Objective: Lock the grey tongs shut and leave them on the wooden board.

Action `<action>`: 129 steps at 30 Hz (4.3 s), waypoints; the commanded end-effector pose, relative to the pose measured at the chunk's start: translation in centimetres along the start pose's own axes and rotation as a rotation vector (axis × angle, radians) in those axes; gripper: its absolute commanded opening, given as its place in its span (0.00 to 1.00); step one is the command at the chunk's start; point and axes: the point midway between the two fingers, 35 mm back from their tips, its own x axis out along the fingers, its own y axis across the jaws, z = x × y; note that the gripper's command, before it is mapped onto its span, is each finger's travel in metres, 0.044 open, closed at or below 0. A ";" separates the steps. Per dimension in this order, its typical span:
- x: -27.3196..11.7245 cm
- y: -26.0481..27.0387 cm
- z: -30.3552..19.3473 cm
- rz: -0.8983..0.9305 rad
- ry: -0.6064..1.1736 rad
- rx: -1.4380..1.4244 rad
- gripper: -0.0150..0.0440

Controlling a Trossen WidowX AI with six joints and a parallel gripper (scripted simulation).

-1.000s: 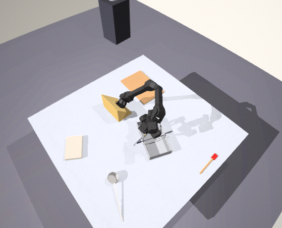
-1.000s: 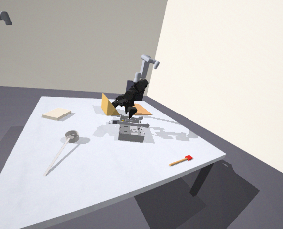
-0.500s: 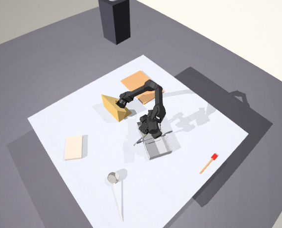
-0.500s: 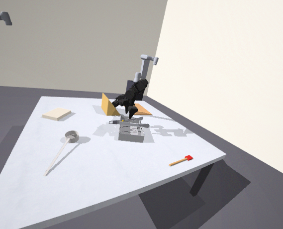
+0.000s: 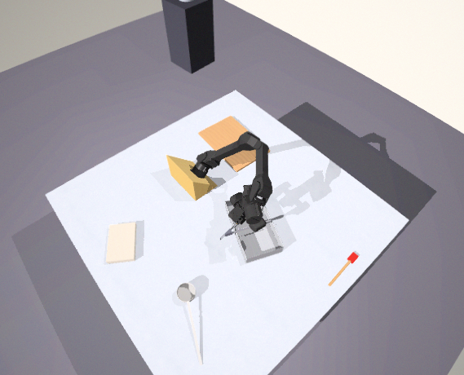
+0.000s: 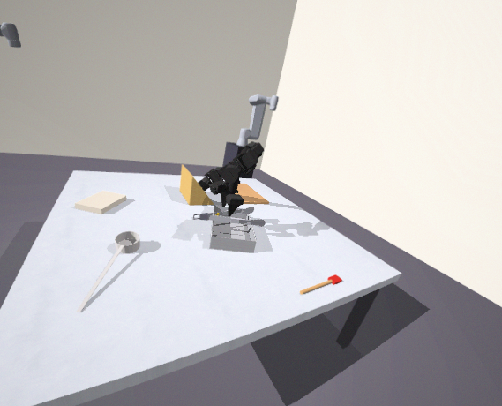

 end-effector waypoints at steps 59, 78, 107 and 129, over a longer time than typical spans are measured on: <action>6.7 -0.4 -0.3 -0.002 0.007 -0.001 0.74; 6.7 -0.4 -0.3 -0.002 0.007 -0.001 0.53; 6.7 -0.4 -0.3 -0.002 0.007 -0.001 0.00; -3.3 -0.4 -0.1 -0.007 0.009 0.008 0.00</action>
